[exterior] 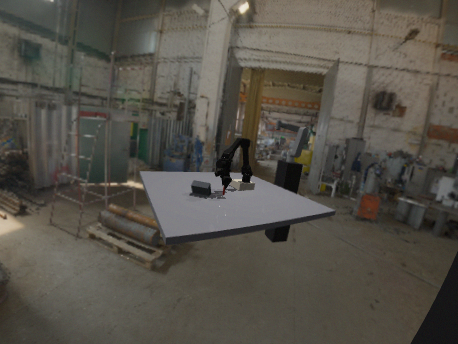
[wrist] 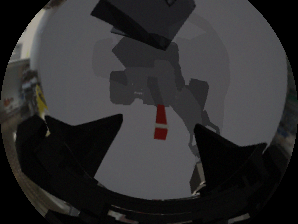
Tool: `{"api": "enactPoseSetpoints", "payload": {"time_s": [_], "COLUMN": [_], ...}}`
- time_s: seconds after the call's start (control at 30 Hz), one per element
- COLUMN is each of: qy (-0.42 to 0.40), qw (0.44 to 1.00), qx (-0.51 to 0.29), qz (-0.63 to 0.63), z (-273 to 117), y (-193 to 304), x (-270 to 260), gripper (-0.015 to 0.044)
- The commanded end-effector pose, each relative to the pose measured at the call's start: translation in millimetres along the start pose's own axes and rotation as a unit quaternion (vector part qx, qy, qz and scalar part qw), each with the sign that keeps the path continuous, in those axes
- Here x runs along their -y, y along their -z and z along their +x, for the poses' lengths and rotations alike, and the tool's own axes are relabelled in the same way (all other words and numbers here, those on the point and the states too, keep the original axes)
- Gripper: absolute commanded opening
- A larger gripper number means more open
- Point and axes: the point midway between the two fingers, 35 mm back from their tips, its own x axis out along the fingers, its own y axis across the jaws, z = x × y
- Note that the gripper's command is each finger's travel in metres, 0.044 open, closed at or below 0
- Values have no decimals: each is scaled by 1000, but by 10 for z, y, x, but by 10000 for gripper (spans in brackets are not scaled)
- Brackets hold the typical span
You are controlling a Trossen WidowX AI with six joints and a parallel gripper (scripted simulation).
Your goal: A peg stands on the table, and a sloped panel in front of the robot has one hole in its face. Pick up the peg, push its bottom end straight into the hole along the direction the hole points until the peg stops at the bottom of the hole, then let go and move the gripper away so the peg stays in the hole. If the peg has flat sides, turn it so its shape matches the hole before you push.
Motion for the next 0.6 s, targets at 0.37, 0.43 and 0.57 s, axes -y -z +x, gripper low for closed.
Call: {"api": "enactPoseSetpoints", "payload": {"time_s": [0.37, 0.43, 0.57], "qy": [1, 1, 2], "qw": [1000, 1000, 1000], "qx": [-5, -5, -2], "qz": [2, 2, 1], "z": [244, 244, 214], "y": [34, 34, 19], "x": [18, 18, 15], "gripper": [440, 440, 361]}}
